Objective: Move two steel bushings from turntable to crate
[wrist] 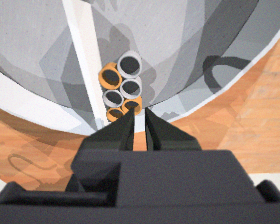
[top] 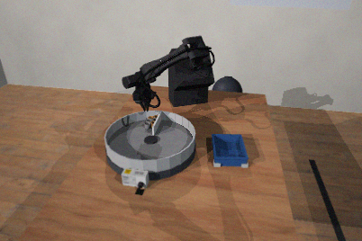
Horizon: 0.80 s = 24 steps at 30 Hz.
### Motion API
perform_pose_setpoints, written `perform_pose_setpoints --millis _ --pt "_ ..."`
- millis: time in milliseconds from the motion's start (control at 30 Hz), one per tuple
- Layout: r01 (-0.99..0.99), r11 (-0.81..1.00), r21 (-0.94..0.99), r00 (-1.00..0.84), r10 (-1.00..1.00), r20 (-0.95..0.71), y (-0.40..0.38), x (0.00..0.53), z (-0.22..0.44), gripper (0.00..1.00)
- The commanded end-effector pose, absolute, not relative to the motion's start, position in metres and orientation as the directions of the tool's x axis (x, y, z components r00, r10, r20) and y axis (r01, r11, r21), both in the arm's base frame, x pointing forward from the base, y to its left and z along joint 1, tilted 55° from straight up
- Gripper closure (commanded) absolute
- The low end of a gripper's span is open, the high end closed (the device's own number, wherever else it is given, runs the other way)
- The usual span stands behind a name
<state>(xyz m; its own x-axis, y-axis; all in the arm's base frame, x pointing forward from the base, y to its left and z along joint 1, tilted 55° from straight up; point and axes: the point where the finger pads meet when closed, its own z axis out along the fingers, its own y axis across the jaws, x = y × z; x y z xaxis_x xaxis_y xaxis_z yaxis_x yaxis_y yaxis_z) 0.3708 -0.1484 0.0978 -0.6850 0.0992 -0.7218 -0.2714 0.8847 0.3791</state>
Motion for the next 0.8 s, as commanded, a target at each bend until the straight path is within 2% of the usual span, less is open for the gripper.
perform_pose_setpoints --millis 0,767 --pt "-0.253 0.906 0.34 -0.657 0.097 -0.748 -0.1611 0.3685 0.1119 0.87" --pt "-0.252 0.903 0.347 -0.662 0.101 -0.743 -0.1582 0.3668 0.11 0.87"
